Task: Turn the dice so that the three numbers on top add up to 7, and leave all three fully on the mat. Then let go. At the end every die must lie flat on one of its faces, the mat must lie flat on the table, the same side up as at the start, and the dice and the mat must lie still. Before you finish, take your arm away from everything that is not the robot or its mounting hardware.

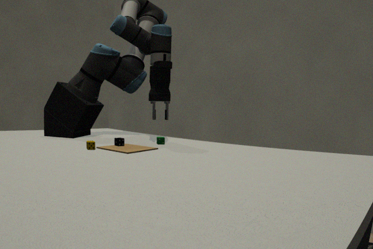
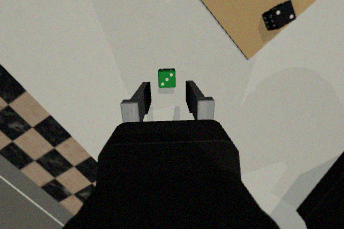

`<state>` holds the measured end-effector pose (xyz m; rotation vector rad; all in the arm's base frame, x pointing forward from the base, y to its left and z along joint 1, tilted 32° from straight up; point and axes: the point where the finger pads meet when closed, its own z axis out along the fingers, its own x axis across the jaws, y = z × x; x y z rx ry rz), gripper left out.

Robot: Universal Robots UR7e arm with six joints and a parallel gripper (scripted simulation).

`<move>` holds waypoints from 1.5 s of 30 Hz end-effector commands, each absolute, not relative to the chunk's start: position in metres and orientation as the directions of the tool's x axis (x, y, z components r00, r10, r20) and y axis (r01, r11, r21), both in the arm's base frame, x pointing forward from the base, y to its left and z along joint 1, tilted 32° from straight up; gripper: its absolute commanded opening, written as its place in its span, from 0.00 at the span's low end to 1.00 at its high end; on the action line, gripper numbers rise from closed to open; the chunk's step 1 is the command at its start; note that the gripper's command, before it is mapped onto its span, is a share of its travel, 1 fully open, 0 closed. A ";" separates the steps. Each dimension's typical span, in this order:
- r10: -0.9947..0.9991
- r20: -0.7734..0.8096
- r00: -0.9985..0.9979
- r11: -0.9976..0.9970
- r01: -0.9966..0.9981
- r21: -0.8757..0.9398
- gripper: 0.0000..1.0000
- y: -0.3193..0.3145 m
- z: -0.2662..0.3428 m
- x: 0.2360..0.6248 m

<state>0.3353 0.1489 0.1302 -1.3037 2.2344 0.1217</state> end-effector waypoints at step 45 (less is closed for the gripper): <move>-0.780 -0.496 -0.382 0.527 -0.829 -0.190 0.79 0.153 0.120 0.341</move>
